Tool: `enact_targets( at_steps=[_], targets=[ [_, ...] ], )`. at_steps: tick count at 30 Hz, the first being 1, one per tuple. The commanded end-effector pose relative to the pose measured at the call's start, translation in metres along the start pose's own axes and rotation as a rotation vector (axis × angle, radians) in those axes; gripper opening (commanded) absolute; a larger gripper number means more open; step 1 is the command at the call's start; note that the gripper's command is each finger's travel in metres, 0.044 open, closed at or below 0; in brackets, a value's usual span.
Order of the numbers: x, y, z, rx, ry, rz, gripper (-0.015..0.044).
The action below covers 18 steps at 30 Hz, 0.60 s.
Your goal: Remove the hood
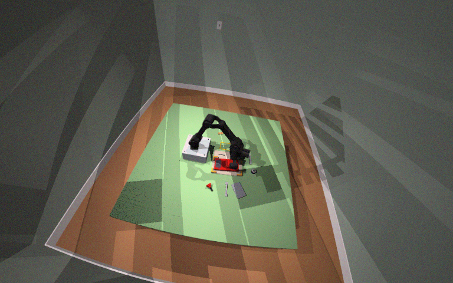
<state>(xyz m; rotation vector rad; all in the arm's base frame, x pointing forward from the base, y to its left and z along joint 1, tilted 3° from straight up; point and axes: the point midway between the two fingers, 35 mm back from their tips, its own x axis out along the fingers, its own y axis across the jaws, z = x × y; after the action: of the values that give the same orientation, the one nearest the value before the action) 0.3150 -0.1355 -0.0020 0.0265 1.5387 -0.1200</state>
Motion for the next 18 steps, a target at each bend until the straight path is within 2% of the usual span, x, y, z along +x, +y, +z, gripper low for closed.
enact_targets(
  at_steps=[1, 14, 17, 18],
  targets=[
    [0.0043, 0.0009, -0.001, -0.007, 0.007, 0.006, 0.044],
    [0.0103, 0.001, -0.0012, -0.007, 0.007, 0.006, 0.044],
    [0.0068, 0.0001, -0.0002, 0.0, 0.0, 0.0, 0.0361],
    [0.0068, 0.0001, -0.0002, 0.0, 0.0, 0.0, 0.0355]
  ],
)
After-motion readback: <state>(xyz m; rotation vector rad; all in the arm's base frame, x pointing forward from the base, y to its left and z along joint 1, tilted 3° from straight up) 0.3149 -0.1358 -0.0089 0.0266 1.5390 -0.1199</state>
